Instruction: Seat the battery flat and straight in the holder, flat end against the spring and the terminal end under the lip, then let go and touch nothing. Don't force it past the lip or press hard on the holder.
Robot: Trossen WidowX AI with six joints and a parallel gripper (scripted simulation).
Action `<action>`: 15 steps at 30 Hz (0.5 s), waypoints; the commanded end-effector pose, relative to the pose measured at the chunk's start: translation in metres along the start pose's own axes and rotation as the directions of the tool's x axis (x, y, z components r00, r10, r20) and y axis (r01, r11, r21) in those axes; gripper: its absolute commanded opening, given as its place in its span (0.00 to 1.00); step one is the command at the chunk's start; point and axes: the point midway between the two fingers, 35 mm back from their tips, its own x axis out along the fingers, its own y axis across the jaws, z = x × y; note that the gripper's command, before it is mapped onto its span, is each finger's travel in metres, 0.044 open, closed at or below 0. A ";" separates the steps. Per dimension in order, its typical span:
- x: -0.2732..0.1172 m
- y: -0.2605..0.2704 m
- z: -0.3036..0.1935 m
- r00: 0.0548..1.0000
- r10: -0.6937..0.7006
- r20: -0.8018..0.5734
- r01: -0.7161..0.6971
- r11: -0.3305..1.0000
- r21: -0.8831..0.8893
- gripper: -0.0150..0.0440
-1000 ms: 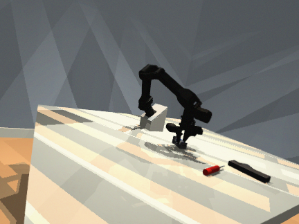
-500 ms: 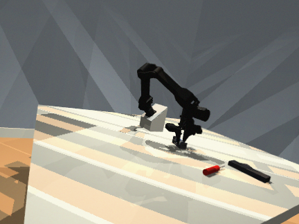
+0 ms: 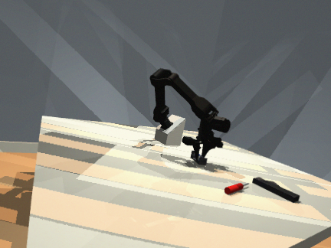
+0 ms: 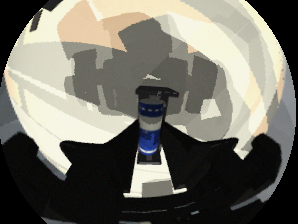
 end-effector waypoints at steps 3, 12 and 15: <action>0.001 -0.002 -0.001 0.999 -0.003 0.034 0.003 1.000 0.005 0.40; 0.001 -0.003 -0.004 0.999 -0.001 0.046 0.001 1.000 0.005 0.40; 0.001 -0.003 -0.006 0.999 0.000 0.048 0.000 1.000 0.005 0.40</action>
